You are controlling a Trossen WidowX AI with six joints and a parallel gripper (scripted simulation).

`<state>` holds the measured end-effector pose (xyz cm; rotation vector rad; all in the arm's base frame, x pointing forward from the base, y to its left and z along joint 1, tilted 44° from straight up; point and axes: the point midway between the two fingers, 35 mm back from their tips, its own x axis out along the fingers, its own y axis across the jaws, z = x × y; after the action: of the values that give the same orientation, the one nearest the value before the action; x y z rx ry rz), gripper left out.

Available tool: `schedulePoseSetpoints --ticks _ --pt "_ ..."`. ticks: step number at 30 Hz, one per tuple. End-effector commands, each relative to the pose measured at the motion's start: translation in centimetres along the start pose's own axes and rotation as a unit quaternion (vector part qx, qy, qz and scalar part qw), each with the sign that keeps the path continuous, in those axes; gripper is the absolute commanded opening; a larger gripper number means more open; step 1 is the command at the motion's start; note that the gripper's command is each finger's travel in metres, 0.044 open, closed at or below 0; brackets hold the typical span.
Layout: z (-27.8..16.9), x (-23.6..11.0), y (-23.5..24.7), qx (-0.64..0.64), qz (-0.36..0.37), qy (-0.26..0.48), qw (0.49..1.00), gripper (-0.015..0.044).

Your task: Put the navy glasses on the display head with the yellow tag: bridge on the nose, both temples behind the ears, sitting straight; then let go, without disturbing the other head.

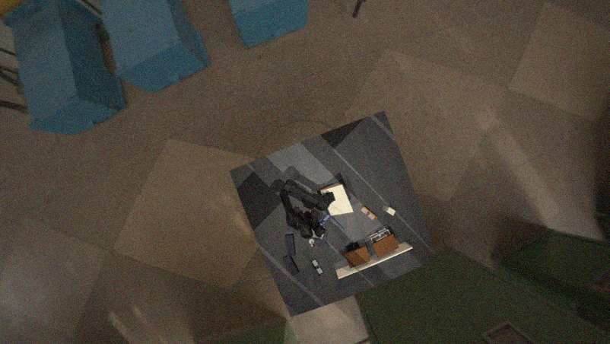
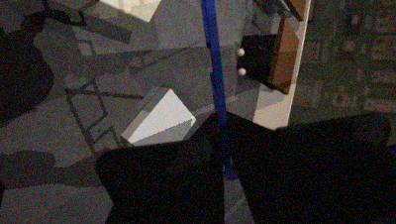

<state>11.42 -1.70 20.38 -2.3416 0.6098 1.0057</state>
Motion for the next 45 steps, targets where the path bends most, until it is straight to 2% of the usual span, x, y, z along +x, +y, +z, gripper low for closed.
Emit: schedulePoseSetpoints --ticks 1,23,45 --pt "0.0 0.0 -0.1 0.003 -0.001 0.0 1.0 0.0" --pt "-0.1 0.1 -0.3 0.007 0.004 -0.001 1.0 0.0" --pt "0.0 3.7 -4.4 0.088 0.11 -0.01 0.99 0.0"
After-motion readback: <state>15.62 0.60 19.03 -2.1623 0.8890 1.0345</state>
